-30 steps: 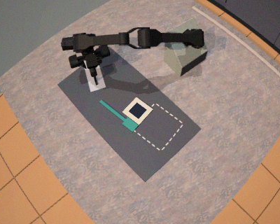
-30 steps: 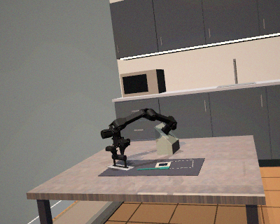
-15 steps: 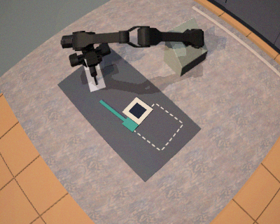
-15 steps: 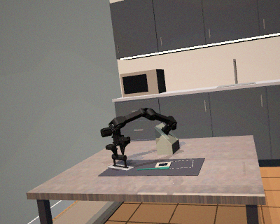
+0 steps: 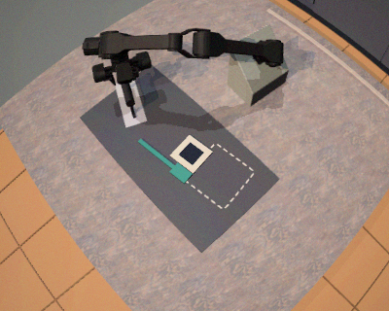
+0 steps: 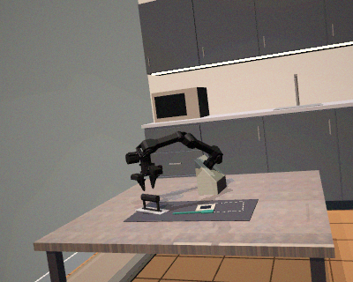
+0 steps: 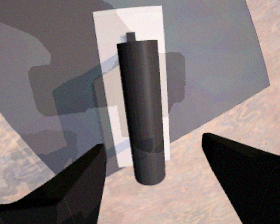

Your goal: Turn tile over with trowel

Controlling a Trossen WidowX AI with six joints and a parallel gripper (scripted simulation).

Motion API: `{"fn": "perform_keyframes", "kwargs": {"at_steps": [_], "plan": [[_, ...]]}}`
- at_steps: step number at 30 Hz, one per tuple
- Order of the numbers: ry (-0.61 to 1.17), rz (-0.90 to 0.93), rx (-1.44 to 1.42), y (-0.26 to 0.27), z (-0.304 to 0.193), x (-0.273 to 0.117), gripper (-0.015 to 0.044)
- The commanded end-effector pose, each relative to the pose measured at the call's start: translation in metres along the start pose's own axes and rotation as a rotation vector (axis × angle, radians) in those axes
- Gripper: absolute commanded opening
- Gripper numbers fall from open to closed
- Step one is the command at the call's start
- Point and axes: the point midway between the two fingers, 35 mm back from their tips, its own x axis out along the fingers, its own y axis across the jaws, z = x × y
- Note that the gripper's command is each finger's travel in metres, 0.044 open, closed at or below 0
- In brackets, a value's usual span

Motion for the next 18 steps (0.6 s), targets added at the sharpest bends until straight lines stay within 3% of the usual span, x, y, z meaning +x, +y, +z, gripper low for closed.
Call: {"fn": "perform_keyframes", "kwargs": {"at_steps": [1, 18], "plan": [[0.021, -0.027, 0.091, -0.003, -0.005, 0.000, 0.0300], [0.048, -0.145, 0.467, -0.012, -0.023, 0.010, 0.0300]]}}
